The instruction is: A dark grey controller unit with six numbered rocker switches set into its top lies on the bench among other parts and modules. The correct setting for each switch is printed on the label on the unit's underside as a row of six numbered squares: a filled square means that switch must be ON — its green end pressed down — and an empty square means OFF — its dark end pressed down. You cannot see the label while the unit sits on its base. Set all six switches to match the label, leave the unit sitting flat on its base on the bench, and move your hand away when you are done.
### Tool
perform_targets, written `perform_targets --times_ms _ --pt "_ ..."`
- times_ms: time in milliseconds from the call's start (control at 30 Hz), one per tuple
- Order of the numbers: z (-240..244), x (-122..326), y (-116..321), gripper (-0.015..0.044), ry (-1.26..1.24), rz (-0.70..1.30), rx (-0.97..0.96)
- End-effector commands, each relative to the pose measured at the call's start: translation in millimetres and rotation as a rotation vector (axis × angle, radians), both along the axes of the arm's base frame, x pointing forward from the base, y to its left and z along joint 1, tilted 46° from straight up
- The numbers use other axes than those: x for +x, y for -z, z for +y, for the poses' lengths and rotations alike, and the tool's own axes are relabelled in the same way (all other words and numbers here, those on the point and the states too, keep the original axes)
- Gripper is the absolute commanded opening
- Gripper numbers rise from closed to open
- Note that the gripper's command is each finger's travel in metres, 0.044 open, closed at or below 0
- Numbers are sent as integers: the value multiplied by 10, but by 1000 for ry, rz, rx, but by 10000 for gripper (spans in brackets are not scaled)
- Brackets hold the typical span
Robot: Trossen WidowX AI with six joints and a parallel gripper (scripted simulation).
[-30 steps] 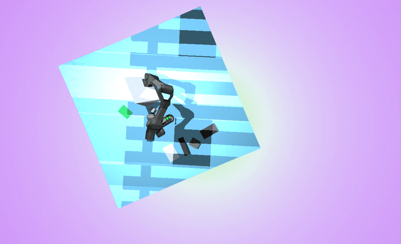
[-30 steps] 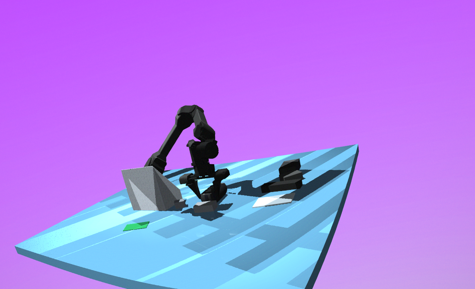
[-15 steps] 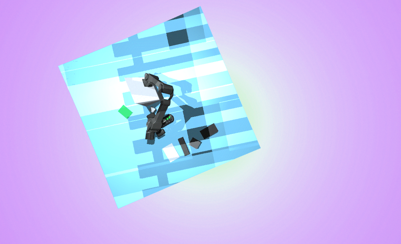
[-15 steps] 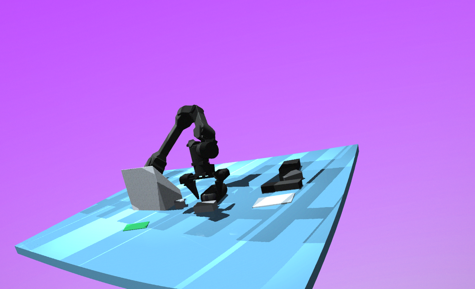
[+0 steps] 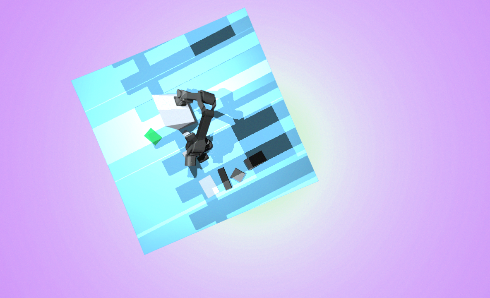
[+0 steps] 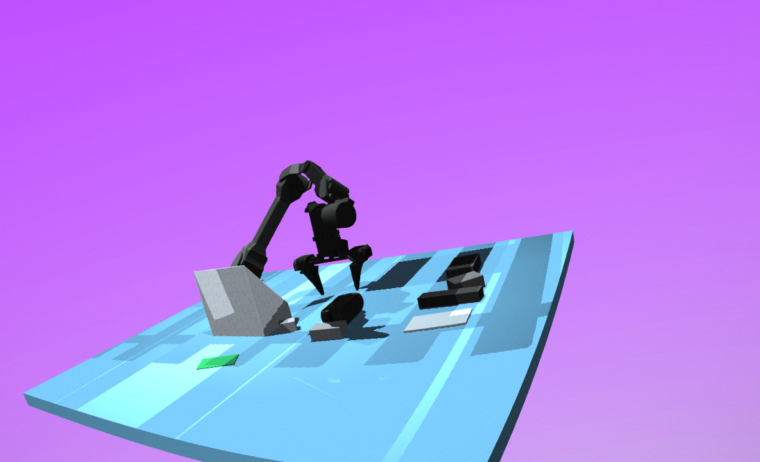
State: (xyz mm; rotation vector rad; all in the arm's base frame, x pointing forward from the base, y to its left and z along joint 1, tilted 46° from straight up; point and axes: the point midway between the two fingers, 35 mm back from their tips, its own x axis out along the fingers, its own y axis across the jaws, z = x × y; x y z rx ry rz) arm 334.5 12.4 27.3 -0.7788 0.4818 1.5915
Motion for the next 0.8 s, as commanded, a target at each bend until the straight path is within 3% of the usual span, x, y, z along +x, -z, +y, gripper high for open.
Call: perform_targets --times_ms 0,400,567,700,767 --pt "15 -20 -7 440 3 14 6" --pt "0 -17 -21 440 3 14 6" --pt "-333 3 -335 440 0 11 0" --pt "-348 3 -350 440 0 11 0" --pt "-348 3 -350 387 0 11 0"
